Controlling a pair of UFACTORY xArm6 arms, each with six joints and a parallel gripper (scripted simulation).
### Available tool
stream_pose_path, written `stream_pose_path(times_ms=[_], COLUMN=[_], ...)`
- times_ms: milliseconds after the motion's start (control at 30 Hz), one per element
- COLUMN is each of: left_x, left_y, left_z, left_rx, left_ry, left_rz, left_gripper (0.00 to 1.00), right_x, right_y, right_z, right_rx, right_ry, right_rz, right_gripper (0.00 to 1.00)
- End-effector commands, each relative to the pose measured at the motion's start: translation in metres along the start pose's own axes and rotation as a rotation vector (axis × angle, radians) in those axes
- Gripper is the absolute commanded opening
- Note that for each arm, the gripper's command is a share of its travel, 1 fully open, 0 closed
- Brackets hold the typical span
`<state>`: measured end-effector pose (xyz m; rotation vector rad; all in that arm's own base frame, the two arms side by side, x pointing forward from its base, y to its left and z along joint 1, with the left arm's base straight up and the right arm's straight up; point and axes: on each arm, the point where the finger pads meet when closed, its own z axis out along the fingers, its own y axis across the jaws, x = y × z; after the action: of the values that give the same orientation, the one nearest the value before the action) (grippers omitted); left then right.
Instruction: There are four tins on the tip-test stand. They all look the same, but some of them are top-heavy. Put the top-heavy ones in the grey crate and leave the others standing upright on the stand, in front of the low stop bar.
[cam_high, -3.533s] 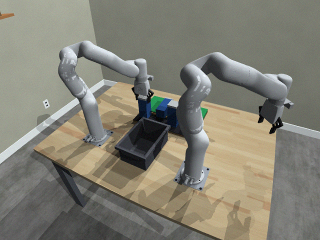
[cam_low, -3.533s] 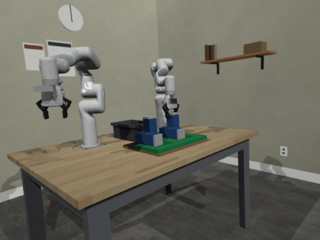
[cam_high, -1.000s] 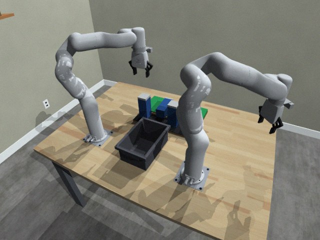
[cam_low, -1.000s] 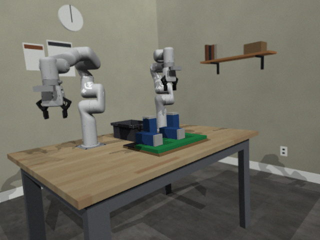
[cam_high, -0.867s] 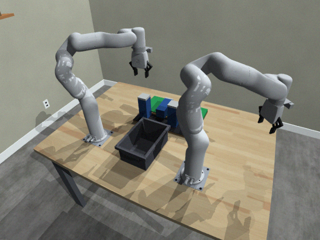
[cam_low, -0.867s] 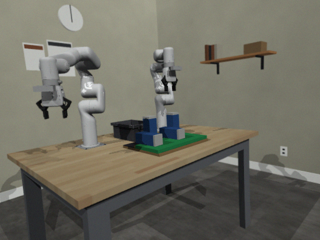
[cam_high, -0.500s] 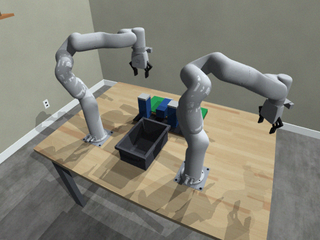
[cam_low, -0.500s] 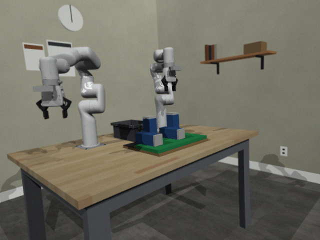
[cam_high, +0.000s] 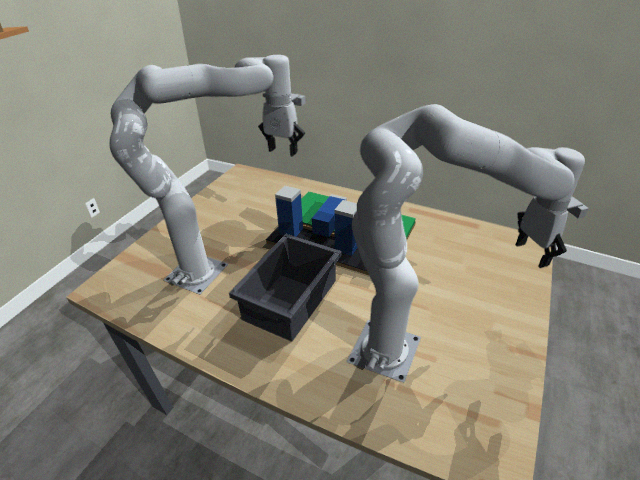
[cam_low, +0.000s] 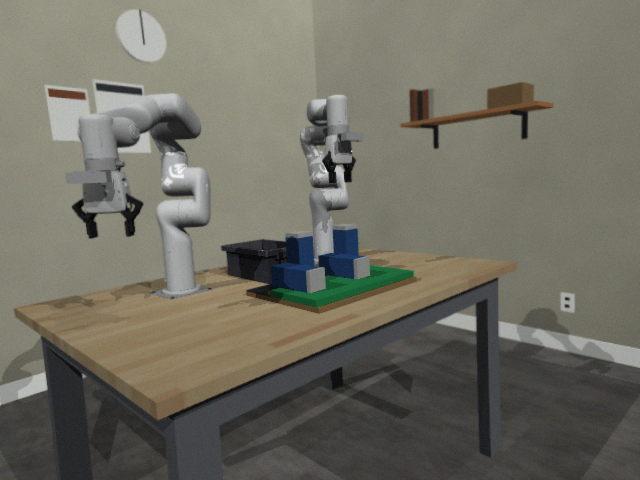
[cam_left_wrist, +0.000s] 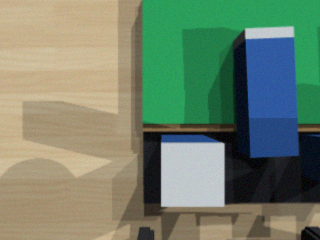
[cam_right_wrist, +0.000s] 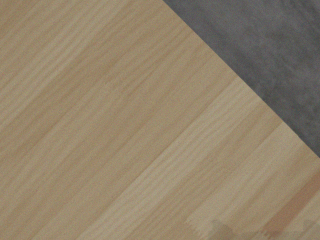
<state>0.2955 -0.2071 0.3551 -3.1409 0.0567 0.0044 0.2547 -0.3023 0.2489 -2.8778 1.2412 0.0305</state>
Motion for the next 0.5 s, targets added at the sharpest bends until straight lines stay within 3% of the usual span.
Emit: stream_pose_path(times_ms=[0,233,467], left_x=[0.001,0.002,0.019], left_y=[0.000,0.005,0.048], left_z=[-0.002,-0.002,-0.002], left_rx=[-0.002,-0.002,-0.002], left_ry=[0.004,0.004,0.004], left_rz=[0.000,-0.001,-0.006], left_gripper=[0.84,0.84,0.84], right_x=[0.001,0.001,0.001], right_y=[0.000,0.000,0.000], right_z=[-0.002,-0.002,-0.002], right_rx=[0.000,0.000,0.000], right_ry=[0.004,0.004,0.004], right_rz=[0.000,0.000,0.000], right_gripper=[1.00,1.00,1.00])
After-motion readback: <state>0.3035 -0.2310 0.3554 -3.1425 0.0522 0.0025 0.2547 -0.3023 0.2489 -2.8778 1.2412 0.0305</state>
